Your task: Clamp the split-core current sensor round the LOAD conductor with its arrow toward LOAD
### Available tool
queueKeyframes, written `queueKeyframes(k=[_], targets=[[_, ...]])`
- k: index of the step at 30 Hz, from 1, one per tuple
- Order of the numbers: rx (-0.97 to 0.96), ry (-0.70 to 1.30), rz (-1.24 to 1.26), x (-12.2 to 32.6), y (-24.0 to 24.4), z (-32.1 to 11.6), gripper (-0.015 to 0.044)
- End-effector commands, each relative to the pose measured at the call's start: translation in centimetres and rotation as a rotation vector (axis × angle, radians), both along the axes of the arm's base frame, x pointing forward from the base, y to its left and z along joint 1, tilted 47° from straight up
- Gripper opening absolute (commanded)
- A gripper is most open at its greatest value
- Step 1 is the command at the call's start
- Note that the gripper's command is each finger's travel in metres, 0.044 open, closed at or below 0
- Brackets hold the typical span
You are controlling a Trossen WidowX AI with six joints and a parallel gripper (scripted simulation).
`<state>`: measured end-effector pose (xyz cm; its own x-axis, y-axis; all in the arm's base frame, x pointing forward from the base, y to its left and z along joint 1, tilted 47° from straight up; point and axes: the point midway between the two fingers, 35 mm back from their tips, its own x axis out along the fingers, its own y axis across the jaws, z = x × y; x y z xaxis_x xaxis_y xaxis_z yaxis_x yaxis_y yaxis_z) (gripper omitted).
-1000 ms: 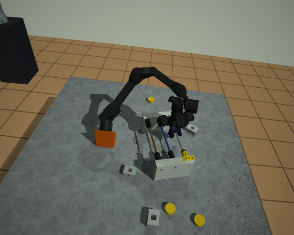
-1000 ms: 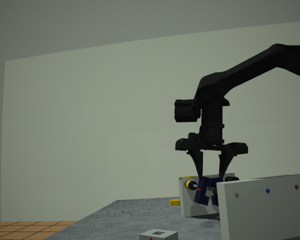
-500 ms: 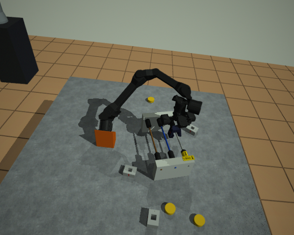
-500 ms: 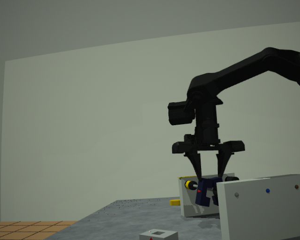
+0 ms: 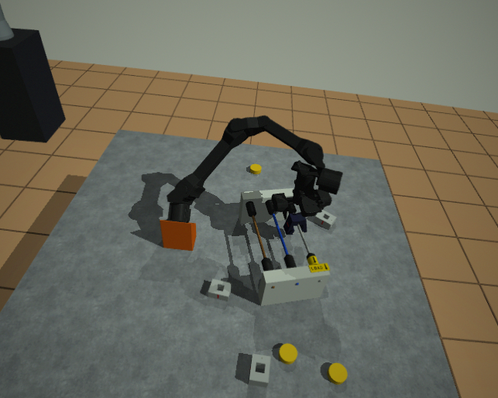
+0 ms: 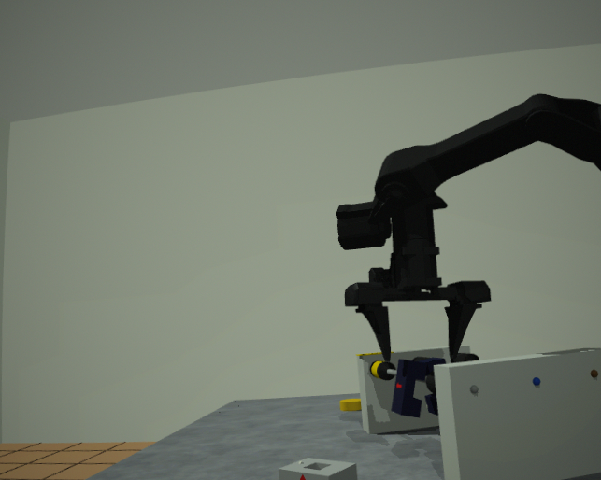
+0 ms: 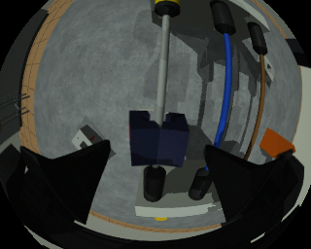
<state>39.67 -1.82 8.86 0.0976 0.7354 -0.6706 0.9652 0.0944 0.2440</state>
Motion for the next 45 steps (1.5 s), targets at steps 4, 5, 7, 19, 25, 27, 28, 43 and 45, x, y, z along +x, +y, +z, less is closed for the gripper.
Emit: queueKeyframes(k=[4,5,7,19,25,27,28,43,45], targets=[[0.001,0.002,0.001,0.1,0.9,-0.7,0.044],[0.0,0.0,0.004,0.2,1.8,-1.4,0.044],[0.0,-0.002,0.007,0.3,2.6,-2.1,0.044],[0.0,-0.002,0.007,0.4,3.5,-2.9,0.044],[0.001,-0.003,0.007,0.5,4.2,-3.5,0.044],[0.001,-0.003,0.007,0.5,4.4,-3.7,0.044],[0.001,-0.003,0.007,0.6,4.5,-3.8,0.044],[-0.007,-0.014,0.01,0.8,4.5,-3.8,0.0367],[-0.007,-0.014,0.01,0.8,4.5,-3.8,0.0353]])
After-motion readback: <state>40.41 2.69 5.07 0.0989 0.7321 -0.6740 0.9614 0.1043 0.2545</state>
